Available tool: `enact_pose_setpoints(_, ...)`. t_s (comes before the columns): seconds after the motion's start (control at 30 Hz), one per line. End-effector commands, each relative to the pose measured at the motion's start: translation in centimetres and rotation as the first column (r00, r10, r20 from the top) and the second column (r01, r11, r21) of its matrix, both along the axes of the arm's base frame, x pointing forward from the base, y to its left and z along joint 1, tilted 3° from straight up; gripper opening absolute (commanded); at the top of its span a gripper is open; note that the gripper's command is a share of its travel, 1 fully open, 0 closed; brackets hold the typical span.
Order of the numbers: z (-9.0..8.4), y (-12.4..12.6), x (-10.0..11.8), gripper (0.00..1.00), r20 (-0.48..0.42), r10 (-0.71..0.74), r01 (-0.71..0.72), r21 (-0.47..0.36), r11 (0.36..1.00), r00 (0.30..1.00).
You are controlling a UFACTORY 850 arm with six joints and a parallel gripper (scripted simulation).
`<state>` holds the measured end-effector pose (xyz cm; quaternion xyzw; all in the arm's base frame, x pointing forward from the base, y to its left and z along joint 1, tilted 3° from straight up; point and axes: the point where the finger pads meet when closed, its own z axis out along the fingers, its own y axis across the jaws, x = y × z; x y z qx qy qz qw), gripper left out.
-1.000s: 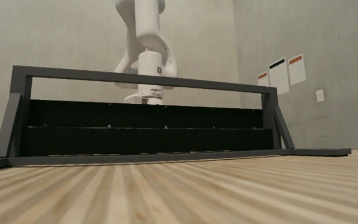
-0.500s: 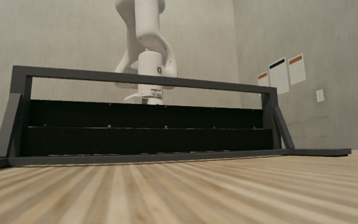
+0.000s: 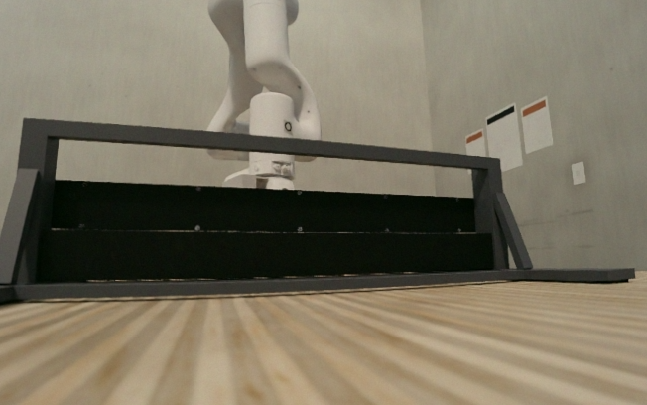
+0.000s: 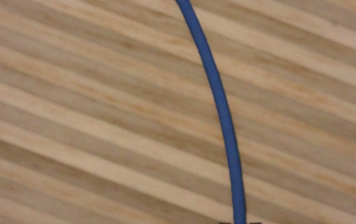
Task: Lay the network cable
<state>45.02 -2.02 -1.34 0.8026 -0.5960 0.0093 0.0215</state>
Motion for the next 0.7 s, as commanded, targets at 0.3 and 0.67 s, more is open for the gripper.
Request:
enact_pose_setpoints(0.3,0.12,0.00,0.09,0.00,0.002,0.000,0.000,0.000,1.000,1.000)
enact_pose_setpoints(0.67,0.49,0.02,0.09,0.00,0.002,0.000,0.000,0.000,1.000,1.000)
